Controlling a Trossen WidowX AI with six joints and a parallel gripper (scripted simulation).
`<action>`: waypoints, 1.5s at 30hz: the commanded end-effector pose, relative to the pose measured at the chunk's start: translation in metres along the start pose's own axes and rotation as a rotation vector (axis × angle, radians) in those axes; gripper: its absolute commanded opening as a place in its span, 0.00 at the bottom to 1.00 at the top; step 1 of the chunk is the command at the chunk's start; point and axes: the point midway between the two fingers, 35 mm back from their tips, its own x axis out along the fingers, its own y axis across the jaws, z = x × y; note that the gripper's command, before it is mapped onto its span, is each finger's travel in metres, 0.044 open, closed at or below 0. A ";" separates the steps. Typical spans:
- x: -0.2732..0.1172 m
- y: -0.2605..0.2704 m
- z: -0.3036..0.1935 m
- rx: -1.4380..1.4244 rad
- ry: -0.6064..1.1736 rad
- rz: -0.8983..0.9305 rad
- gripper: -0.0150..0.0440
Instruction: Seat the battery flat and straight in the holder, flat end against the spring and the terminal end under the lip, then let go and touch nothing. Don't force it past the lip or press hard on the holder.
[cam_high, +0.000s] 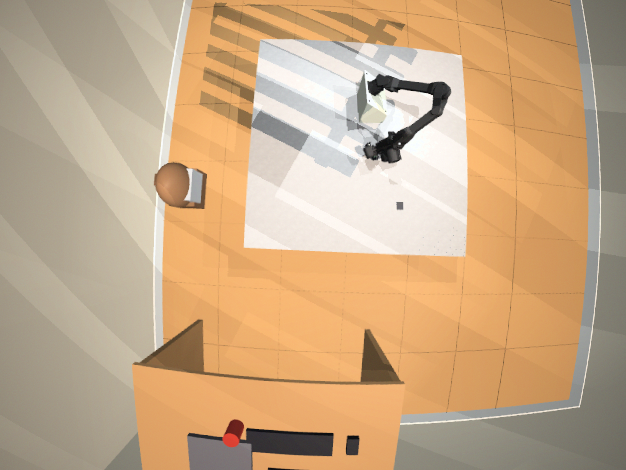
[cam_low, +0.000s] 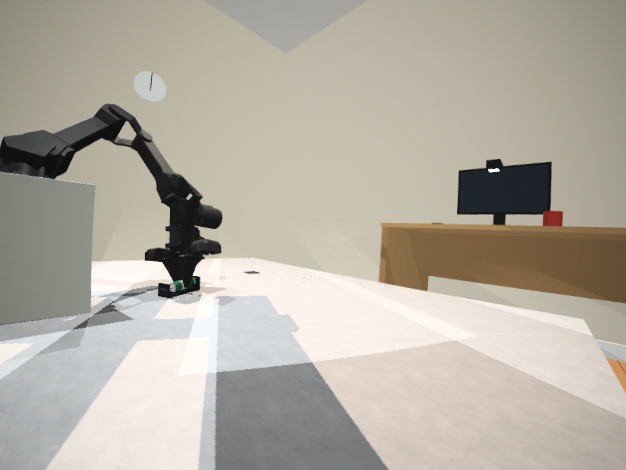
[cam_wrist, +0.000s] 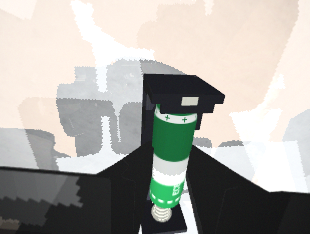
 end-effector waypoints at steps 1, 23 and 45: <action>0.000 0.000 0.001 0.000 0.003 0.000 0.37; -0.011 -0.002 -0.001 0.000 0.005 0.001 0.54; -0.083 -0.022 -0.012 0.000 0.005 -0.002 1.00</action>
